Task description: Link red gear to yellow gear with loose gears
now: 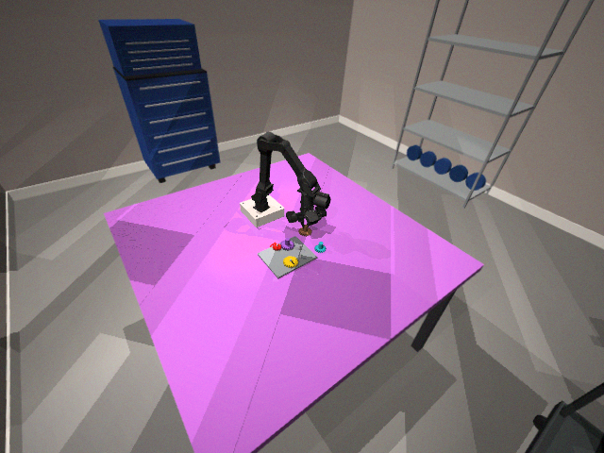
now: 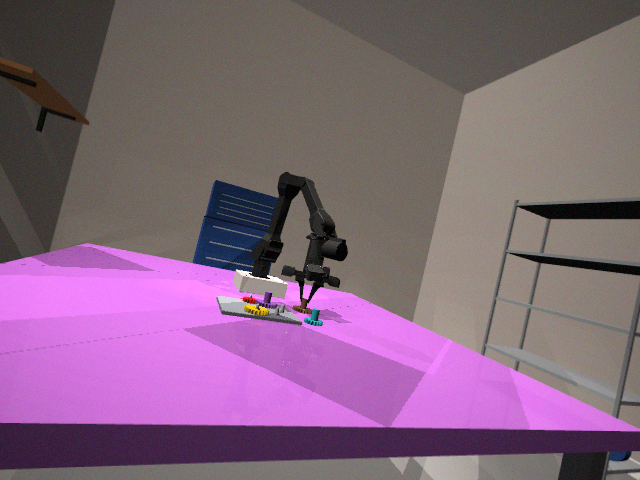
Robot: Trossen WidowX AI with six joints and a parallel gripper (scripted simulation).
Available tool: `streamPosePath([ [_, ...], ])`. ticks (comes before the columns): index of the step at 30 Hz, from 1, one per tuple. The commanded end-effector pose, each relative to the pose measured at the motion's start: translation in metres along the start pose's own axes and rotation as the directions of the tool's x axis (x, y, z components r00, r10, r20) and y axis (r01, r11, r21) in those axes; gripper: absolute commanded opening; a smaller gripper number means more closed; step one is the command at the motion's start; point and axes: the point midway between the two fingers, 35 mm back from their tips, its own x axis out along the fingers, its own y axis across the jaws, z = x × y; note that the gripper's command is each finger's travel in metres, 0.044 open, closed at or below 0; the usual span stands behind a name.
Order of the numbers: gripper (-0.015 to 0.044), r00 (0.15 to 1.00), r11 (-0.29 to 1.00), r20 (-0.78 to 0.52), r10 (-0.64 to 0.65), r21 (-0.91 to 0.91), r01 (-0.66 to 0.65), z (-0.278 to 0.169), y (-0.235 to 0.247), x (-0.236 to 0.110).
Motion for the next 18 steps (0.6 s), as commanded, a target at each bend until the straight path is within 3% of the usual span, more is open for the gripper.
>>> streamPosePath([
  [1, 0.0000, 1.000, 1.000, -0.002, 0.001, 0.003, -0.001, 0.000, 0.001, -0.003],
  [18, 0.0000, 1.000, 1.000, -0.002, 0.001, 0.003, -0.001, 0.006, 0.006, -0.043],
])
